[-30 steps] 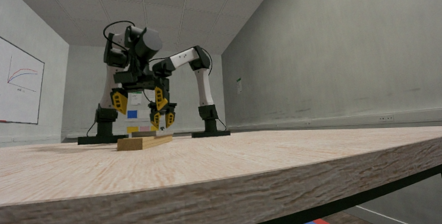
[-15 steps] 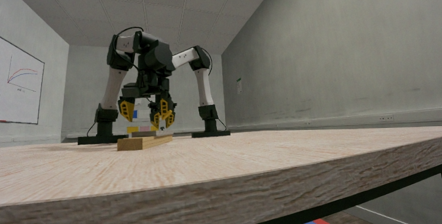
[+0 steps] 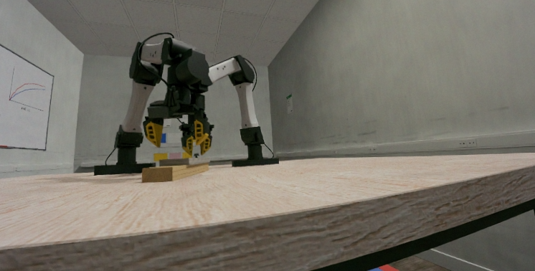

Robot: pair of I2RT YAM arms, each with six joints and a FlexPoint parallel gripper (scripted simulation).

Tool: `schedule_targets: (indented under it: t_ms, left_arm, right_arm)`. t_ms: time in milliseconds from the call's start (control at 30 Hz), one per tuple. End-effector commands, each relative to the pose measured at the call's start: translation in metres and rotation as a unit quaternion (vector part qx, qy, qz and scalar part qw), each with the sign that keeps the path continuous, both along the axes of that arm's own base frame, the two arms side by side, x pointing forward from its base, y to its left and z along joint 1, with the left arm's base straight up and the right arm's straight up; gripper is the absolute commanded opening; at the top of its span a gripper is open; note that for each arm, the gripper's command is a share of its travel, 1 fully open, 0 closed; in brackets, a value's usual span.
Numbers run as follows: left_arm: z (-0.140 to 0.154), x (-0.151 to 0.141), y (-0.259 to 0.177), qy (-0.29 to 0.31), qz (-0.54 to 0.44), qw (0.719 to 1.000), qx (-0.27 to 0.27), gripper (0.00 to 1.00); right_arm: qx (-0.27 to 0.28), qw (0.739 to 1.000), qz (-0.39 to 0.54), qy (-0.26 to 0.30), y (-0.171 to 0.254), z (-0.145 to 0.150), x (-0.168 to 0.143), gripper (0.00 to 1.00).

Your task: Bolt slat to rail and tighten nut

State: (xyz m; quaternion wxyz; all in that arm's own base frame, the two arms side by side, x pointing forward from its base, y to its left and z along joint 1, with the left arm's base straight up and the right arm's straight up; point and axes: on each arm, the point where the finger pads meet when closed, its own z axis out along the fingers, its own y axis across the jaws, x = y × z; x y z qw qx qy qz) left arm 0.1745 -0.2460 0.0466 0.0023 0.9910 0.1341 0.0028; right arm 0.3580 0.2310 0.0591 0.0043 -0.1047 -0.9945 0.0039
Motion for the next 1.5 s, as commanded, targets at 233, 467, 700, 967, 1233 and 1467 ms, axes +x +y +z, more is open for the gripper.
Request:
schedule_targets:
  t_ms: [233,467,700,967,1233,1467]
  left_arm:
    - [0.004,0.001,-0.003,-0.004,-0.001,1.0,-0.007,0.36]
    - [0.004,0.001,-0.003,-0.004,-0.001,1.0,-0.007,0.36]
    - [0.004,0.001,-0.003,-0.004,-0.001,1.0,-0.007,0.36]
    - [0.004,0.001,-0.003,-0.004,-0.001,1.0,-0.007,0.36]
    - [0.004,0.001,-0.003,-0.004,-0.001,1.0,-0.007,0.36]
    - [0.004,0.001,-0.003,-0.004,-0.001,1.0,-0.007,0.36]
  right_arm:
    - [0.007,1.0,-0.004,-0.011,0.001,0.007,0.004,1.0]
    - [0.007,1.0,-0.004,-0.011,0.001,0.003,0.005,1.0]
    - [0.007,1.0,-0.004,-0.011,0.001,-0.002,0.005,1.0]
    - [0.007,1.0,-0.004,-0.011,0.001,-0.006,0.005,1.0]
    - [0.007,1.0,-0.004,-0.011,0.001,-0.011,0.005,1.0]
    - [0.007,1.0,-0.004,-0.011,0.001,-0.016,0.006,1.0]
